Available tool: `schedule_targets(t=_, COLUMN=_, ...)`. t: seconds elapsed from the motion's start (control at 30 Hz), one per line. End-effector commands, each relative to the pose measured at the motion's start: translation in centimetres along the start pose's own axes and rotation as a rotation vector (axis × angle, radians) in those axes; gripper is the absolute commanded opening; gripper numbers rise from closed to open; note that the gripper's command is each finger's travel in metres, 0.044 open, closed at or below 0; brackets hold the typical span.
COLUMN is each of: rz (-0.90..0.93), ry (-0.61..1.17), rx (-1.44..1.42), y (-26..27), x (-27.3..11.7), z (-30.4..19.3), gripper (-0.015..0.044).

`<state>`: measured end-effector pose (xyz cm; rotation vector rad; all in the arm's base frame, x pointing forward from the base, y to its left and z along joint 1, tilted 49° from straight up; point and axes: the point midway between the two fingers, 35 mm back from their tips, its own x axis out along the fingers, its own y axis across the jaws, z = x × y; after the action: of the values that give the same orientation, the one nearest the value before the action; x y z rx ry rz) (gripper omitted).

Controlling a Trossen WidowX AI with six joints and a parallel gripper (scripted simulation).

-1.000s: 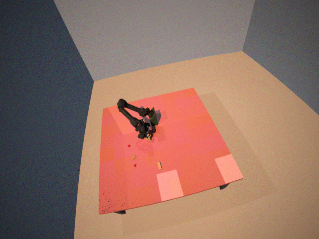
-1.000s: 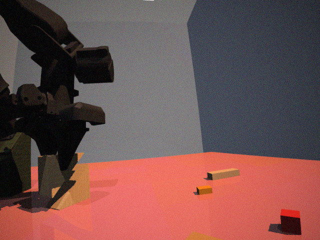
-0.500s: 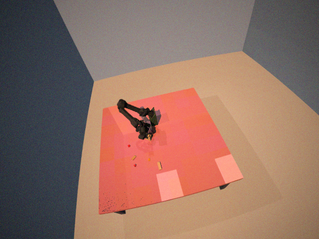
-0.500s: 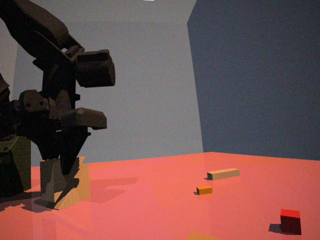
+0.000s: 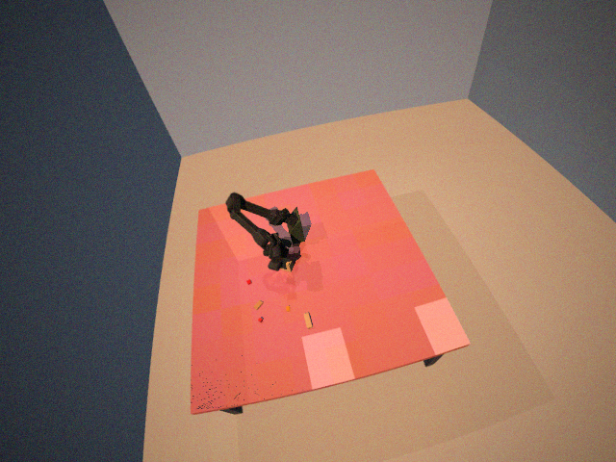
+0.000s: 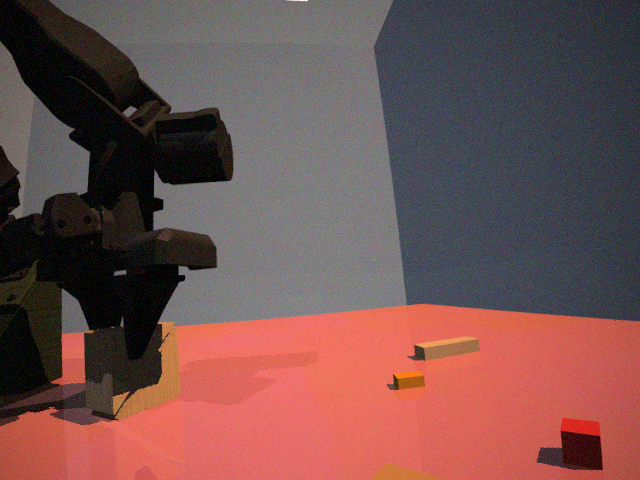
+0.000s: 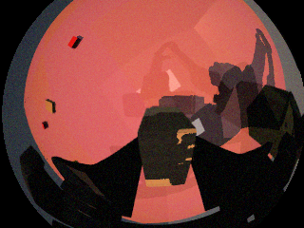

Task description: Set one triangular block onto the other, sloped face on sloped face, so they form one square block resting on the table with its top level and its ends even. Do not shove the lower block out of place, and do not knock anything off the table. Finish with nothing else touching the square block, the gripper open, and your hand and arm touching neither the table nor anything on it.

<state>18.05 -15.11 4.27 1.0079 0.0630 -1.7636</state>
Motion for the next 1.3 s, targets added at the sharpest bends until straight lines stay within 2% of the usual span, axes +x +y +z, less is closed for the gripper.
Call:
schedule_targets(t=0.0, rz=0.001, ry=-0.001, rx=-0.004, y=-0.04, x=0.20, z=-0.08, gripper=0.0000)
schedule_targets(t=1.27, rz=0.001, ry=-0.002, rx=-0.004, y=-0.09, x=0.66, z=-0.23, gripper=0.0000)
